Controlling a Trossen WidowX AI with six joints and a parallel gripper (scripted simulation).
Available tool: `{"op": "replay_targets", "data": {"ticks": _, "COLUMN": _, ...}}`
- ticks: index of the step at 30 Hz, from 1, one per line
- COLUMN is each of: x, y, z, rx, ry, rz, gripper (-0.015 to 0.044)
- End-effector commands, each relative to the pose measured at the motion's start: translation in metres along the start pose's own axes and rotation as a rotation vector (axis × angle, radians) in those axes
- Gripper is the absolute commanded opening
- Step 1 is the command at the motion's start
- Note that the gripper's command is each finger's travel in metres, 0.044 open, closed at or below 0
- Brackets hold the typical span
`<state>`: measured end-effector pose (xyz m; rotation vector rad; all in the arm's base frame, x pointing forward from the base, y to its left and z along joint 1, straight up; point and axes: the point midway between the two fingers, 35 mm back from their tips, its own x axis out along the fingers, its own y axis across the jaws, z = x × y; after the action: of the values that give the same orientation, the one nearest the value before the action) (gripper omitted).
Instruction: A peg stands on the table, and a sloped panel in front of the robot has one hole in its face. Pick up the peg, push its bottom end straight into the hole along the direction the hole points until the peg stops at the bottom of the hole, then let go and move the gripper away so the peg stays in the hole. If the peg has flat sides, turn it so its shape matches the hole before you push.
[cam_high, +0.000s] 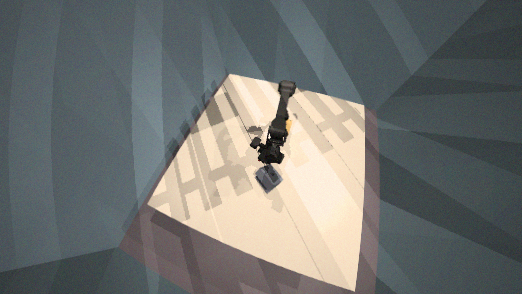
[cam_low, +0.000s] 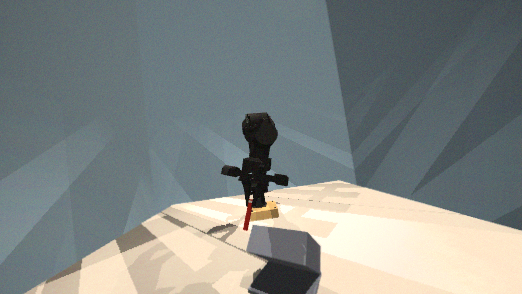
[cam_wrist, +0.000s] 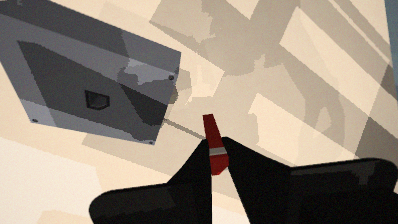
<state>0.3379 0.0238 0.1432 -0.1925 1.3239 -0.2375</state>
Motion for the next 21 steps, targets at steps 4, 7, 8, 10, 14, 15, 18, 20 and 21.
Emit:
{"op": "replay_targets", "data": {"ticks": 4, "x": -0.004, "y": 0.007, "z": 0.0, "rx": 0.029, "ry": -0.025, "rz": -0.014, "gripper": 0.0}}
{"op": "replay_targets", "data": {"ticks": 7, "x": -0.006, "y": 0.01, "z": 0.0, "rx": 0.042, "ry": -0.036, "rz": -0.018, "gripper": 0.0}}
{"op": "replay_targets", "data": {"ticks": 8, "x": -0.006, "y": 0.011, "z": 0.0, "rx": 0.046, "ry": -0.039, "rz": -0.019, "gripper": 0.0}}
{"op": "replay_targets", "data": {"ticks": 10, "x": -0.007, "y": 0.013, "z": 0.0, "rx": 0.055, "ry": -0.046, "rz": -0.021, "gripper": 0.0}}
{"op": "replay_targets", "data": {"ticks": 14, "x": -0.01, "y": 0.018, "z": -0.001, "rx": 0.072, "ry": -0.061, "rz": -0.025, "gripper": 0.0}}
{"op": "replay_targets", "data": {"ticks": 15, "x": -0.01, "y": 0.019, "z": -0.001, "rx": 0.077, "ry": -0.065, "rz": -0.026, "gripper": 0.0}}
{"op": "replay_targets", "data": {"ticks": 18, "x": -0.012, "y": 0.022, "z": -0.001, "rx": 0.09, "ry": -0.076, "rz": -0.029, "gripper": 0.0}}
{"op": "replay_targets", "data": {"ticks": 20, "x": -0.014, "y": 0.024, "z": -0.001, "rx": 0.098, "ry": -0.083, "rz": -0.03, "gripper": 0.0}}
{"op": "replay_targets", "data": {"ticks": 21, "x": -0.014, "y": 0.026, "z": -0.001, "rx": 0.103, "ry": -0.087, "rz": -0.031, "gripper": 0.0}}
